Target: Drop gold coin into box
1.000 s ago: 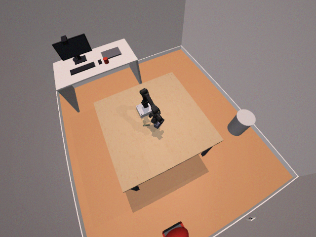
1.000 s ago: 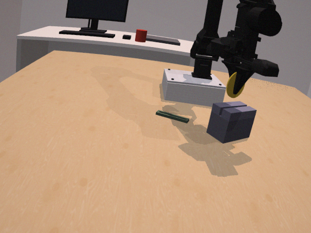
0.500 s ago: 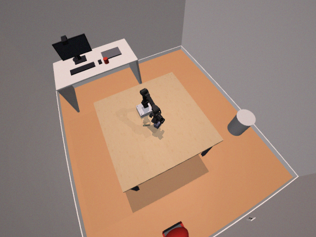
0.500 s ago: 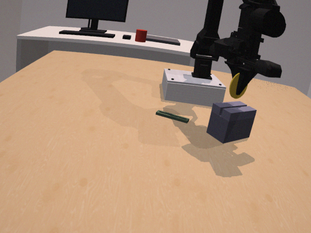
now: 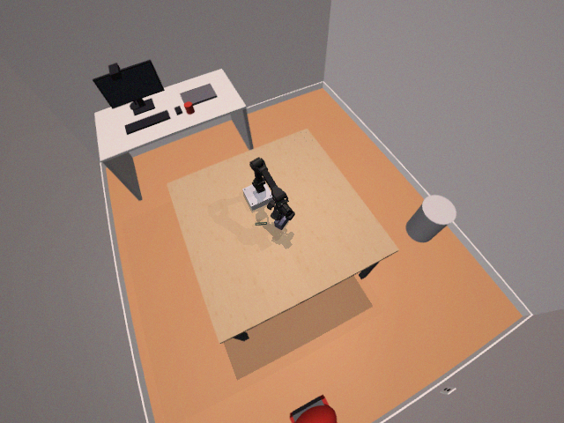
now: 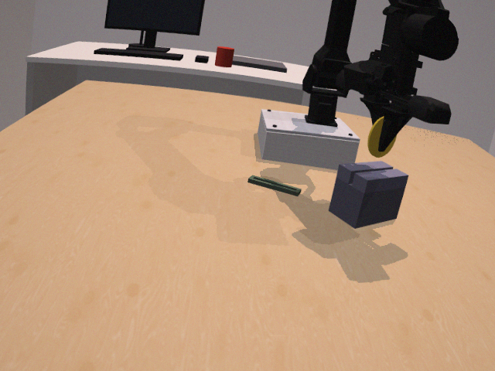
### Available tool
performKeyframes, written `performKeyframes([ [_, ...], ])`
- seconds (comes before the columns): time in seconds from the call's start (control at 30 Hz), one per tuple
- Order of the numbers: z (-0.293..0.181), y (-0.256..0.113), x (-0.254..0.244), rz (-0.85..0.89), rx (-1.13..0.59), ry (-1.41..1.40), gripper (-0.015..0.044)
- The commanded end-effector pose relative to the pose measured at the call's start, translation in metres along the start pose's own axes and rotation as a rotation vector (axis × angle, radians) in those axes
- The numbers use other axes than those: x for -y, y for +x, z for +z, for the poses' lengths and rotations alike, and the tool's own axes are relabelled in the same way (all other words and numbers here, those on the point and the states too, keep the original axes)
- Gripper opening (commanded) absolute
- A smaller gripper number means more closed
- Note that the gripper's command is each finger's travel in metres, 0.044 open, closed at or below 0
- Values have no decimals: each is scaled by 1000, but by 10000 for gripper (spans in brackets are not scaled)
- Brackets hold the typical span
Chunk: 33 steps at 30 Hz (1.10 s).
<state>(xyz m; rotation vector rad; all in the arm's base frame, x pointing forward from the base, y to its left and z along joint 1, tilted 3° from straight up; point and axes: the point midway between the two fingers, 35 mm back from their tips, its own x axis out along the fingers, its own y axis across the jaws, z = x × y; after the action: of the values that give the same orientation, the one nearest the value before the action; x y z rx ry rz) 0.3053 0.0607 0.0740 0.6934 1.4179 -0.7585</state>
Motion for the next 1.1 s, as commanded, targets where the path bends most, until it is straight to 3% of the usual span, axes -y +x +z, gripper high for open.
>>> performKeyframes([
  [0.0, 0, 0, 0, 0, 0, -2, 0],
  [1.07, -1, 17, 0, 0, 0, 6, 0],
])
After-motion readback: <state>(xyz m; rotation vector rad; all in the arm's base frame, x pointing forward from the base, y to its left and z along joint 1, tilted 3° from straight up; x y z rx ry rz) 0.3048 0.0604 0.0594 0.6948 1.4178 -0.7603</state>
